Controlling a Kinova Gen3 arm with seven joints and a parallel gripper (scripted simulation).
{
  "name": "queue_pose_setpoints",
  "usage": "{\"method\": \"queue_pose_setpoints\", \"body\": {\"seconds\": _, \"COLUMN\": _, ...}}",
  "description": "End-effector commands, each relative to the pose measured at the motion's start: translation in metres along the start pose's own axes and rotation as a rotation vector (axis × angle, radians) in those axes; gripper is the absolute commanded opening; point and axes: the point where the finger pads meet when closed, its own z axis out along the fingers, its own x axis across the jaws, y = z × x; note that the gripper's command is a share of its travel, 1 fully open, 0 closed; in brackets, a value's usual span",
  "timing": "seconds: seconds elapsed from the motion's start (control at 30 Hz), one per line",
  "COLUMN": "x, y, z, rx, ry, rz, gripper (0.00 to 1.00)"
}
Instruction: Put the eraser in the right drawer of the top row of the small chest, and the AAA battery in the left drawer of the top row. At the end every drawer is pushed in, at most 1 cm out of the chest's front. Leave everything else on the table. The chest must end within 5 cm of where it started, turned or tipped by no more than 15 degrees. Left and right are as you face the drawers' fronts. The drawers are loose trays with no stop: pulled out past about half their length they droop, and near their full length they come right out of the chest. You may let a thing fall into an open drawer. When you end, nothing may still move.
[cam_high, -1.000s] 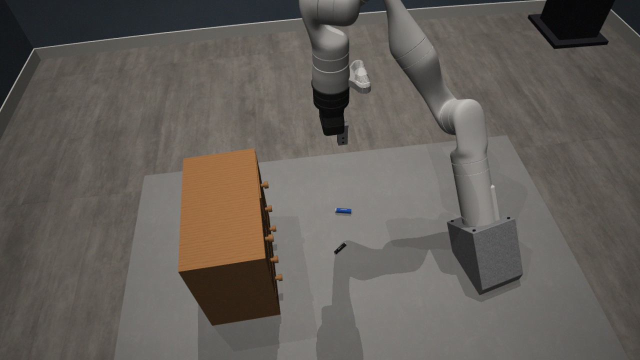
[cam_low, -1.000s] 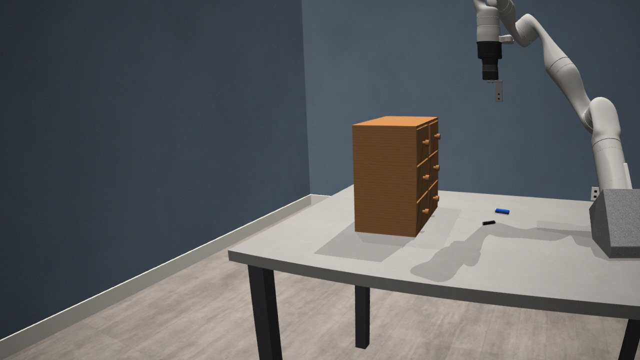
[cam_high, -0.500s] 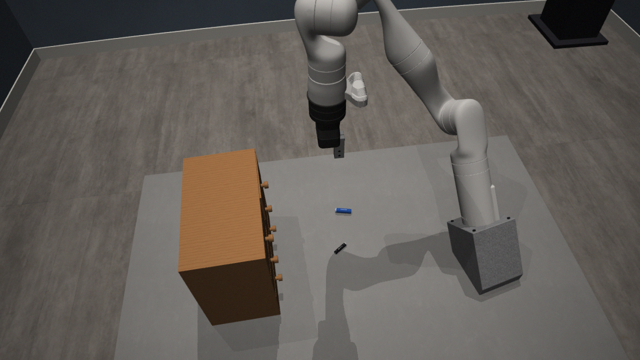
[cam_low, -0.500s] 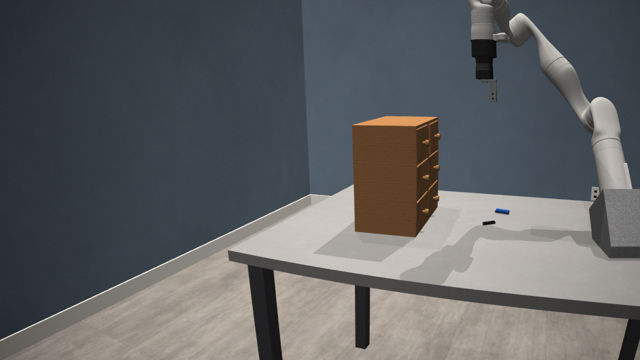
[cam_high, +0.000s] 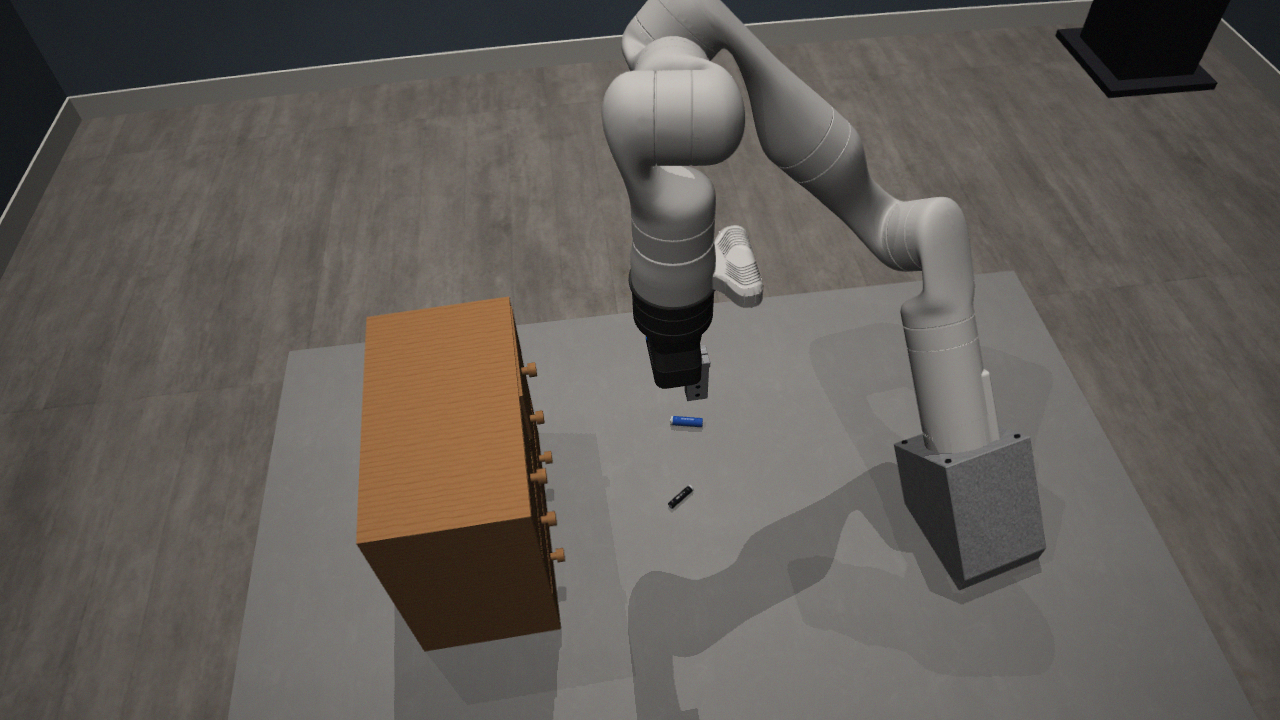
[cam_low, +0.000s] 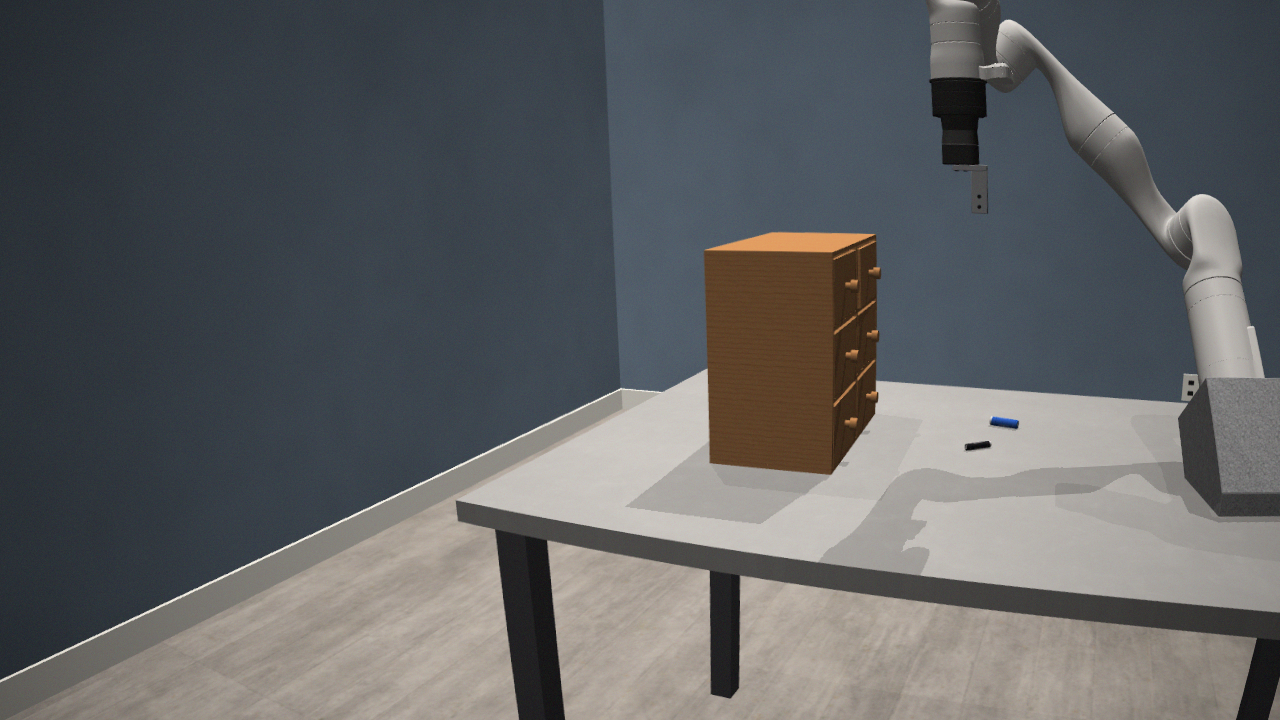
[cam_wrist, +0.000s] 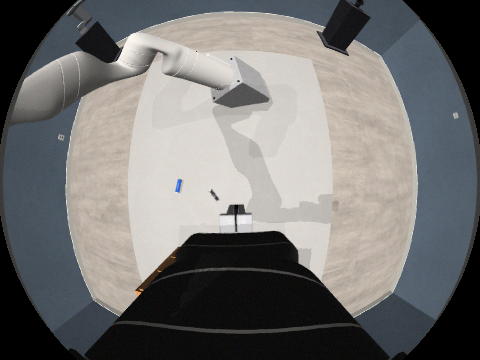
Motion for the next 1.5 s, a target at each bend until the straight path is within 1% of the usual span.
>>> {"method": "queue_pose_setpoints", "body": {"seconds": 0.0, "x": 0.004, "y": -0.002, "z": 0.000, "rx": -0.002, "ry": -0.002, "rz": -0.010, "gripper": 0.00}}
{"method": "queue_pose_setpoints", "body": {"seconds": 0.17, "x": 0.004, "y": 0.000, "z": 0.003, "rx": -0.028, "ry": -0.002, "rz": -0.009, "gripper": 0.00}}
{"method": "queue_pose_setpoints", "body": {"seconds": 0.3, "x": 0.004, "y": 0.003, "z": 0.007, "rx": -0.078, "ry": -0.002, "rz": -0.008, "gripper": 0.00}}
{"method": "queue_pose_setpoints", "body": {"seconds": 0.4, "x": 0.004, "y": 0.006, "z": 0.011, "rx": -0.135, "ry": -0.001, "rz": -0.010, "gripper": 0.00}}
{"method": "queue_pose_setpoints", "body": {"seconds": 0.47, "x": 0.004, "y": 0.006, "z": 0.011, "rx": -0.135, "ry": -0.001, "rz": -0.010, "gripper": 0.00}}
{"method": "queue_pose_setpoints", "body": {"seconds": 0.57, "x": 0.004, "y": 0.010, "z": 0.017, "rx": -0.208, "ry": -0.002, "rz": -0.008, "gripper": 0.00}}
{"method": "queue_pose_setpoints", "body": {"seconds": 0.67, "x": 0.004, "y": 0.015, "z": 0.024, "rx": -0.295, "ry": -0.001, "rz": -0.009, "gripper": 0.00}}
{"method": "queue_pose_setpoints", "body": {"seconds": 0.77, "x": 0.004, "y": 0.021, "z": 0.032, "rx": -0.395, "ry": 0.000, "rz": -0.009, "gripper": 0.00}}
{"method": "queue_pose_setpoints", "body": {"seconds": 0.97, "x": 0.004, "y": 0.034, "z": 0.051, "rx": -0.616, "ry": -0.002, "rz": -0.008, "gripper": 0.00}}
{"method": "queue_pose_setpoints", "body": {"seconds": 1.03, "x": 0.004, "y": 0.034, "z": 0.051, "rx": -0.616, "ry": -0.002, "rz": -0.008, "gripper": 0.00}}
{"method": "queue_pose_setpoints", "body": {"seconds": 1.23, "x": 0.004, "y": 0.045, "z": 0.066, "rx": -0.812, "ry": 0.002, "rz": -0.010, "gripper": 0.00}}
{"method": "queue_pose_setpoints", "body": {"seconds": 1.47, "x": 0.004, "y": 0.056, "z": 0.082, "rx": -0.990, "ry": -0.002, "rz": -0.007, "gripper": 0.00}}
